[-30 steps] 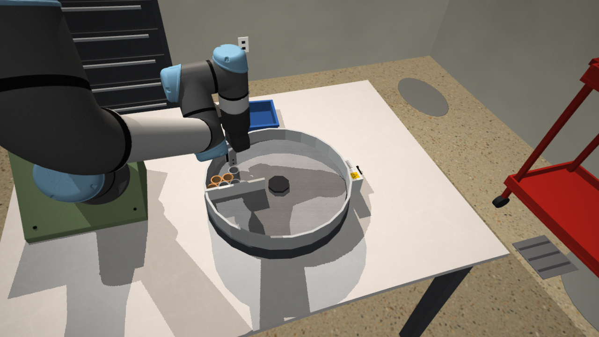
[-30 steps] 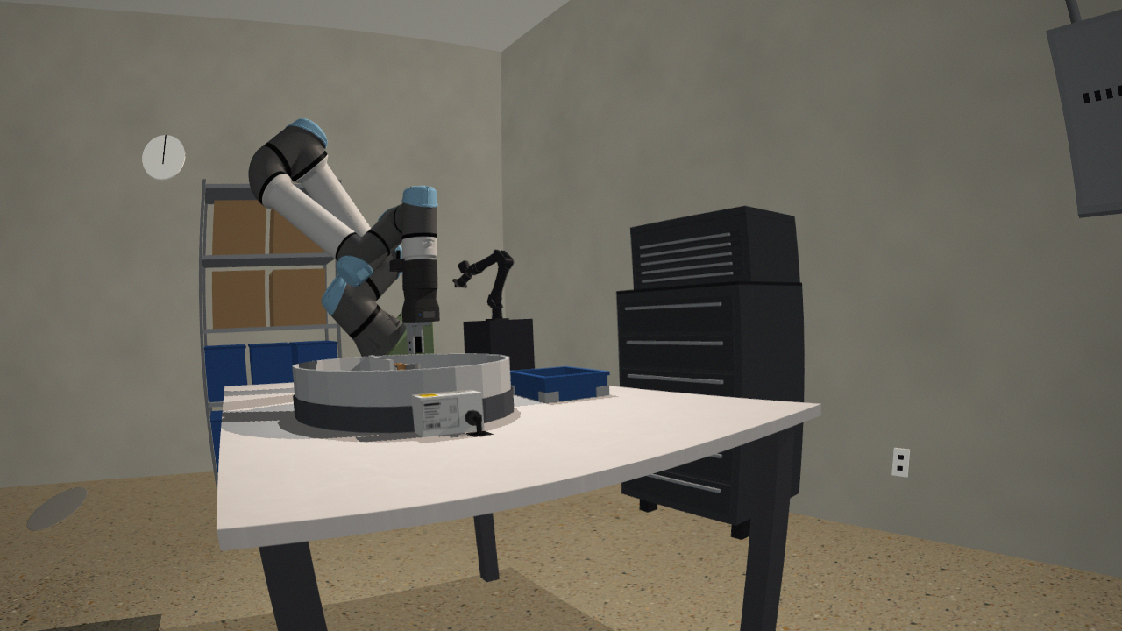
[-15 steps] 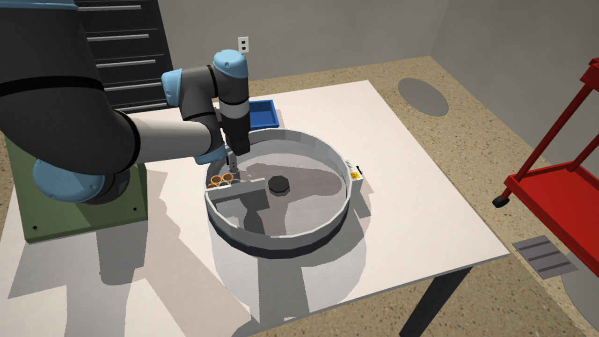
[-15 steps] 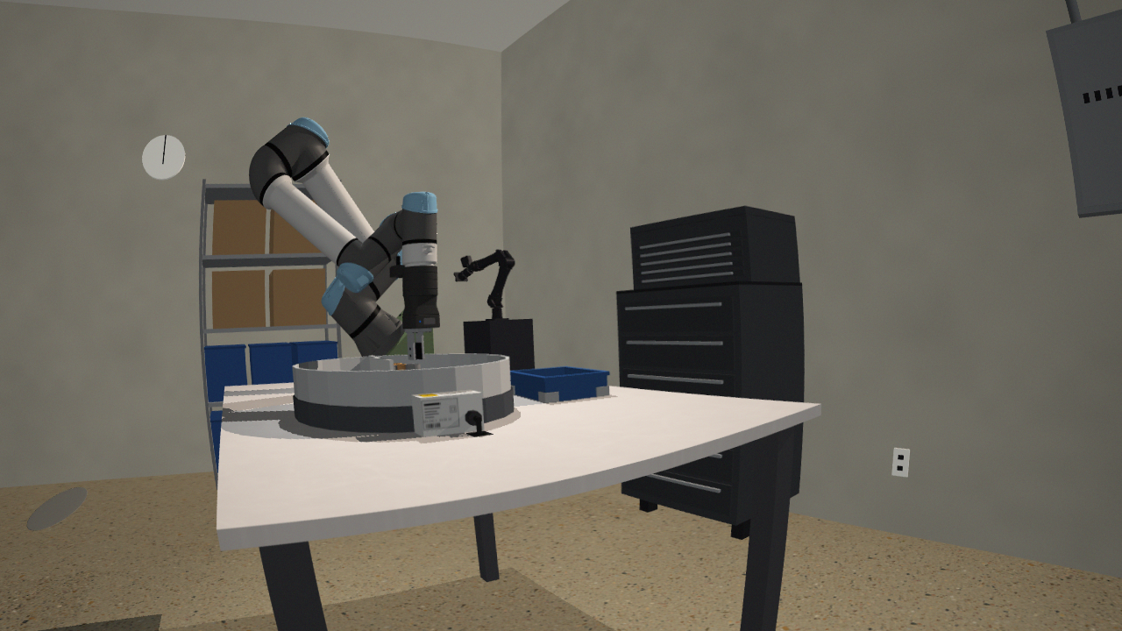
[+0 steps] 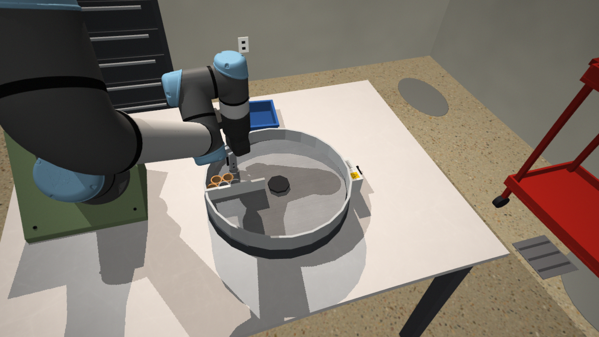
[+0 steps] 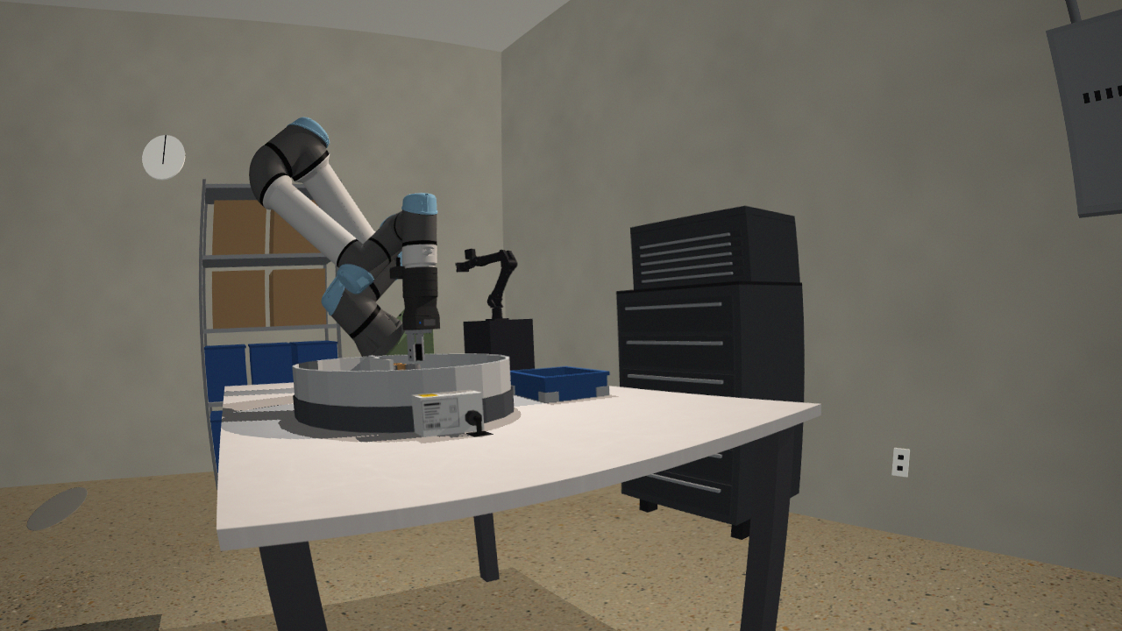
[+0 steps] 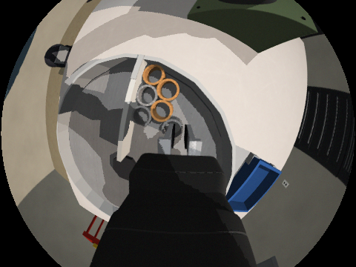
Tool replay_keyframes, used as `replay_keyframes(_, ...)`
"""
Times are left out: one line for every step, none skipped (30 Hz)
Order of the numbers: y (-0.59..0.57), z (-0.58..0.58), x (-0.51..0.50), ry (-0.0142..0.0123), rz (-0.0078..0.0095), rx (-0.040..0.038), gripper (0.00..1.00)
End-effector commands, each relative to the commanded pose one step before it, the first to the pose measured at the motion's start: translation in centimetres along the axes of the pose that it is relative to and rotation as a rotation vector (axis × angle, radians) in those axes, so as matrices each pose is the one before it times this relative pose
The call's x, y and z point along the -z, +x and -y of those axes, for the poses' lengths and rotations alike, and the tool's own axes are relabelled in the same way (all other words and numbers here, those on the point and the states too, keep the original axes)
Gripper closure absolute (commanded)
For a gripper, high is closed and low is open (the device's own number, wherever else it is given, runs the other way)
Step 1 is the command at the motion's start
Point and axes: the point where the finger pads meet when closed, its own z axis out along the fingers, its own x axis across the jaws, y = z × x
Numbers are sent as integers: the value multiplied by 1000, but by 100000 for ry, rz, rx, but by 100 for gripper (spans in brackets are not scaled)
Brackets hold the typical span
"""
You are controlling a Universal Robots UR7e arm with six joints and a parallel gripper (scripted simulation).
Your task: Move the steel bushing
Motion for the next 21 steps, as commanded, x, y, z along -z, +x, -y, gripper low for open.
replay_keyframes(-10, -39, -67, -154, 23, -27, 60)
replay_keyframes(0, 0, 0, 0, 0, 0, 60)
replay_keyframes(0, 0, 0, 0, 0, 0, 60)
replay_keyframes(0, 0, 0, 0, 0, 0, 60)
replay_keyframes(0, 0, 0, 0, 0, 0, 60)
replay_keyframes(0, 0, 0, 0, 0, 0, 60)
replay_keyframes(0, 0, 0, 0, 0, 0, 60)
replay_keyframes(0, 0, 0, 0, 0, 0, 60)
replay_keyframes(0, 0, 0, 0, 0, 0, 60)
replay_keyframes(2, 14, -41, 55, -6, -8, 60)
replay_keyframes(0, -1, -140, -3, 0, 0, 60)
replay_keyframes(0, -1, -140, -3, 0, 0, 60)
replay_keyframes(0, -1, -140, -3, 0, 0, 60)
replay_keyframes(0, -1, -140, -3, 0, 0, 60)
replay_keyframes(0, 0, 0, 0, 0, 0, 60)
replay_keyframes(0, 0, 0, 0, 0, 0, 60)
replay_keyframes(0, 0, 0, 0, 0, 0, 60)
replay_keyframes(0, 0, 0, 0, 0, 0, 60)
replay_keyframes(0, 0, 0, 0, 0, 0, 60)
replay_keyframes(0, 0, 0, 0, 0, 0, 60)
replay_keyframes(0, 0, 0, 0, 0, 0, 60)
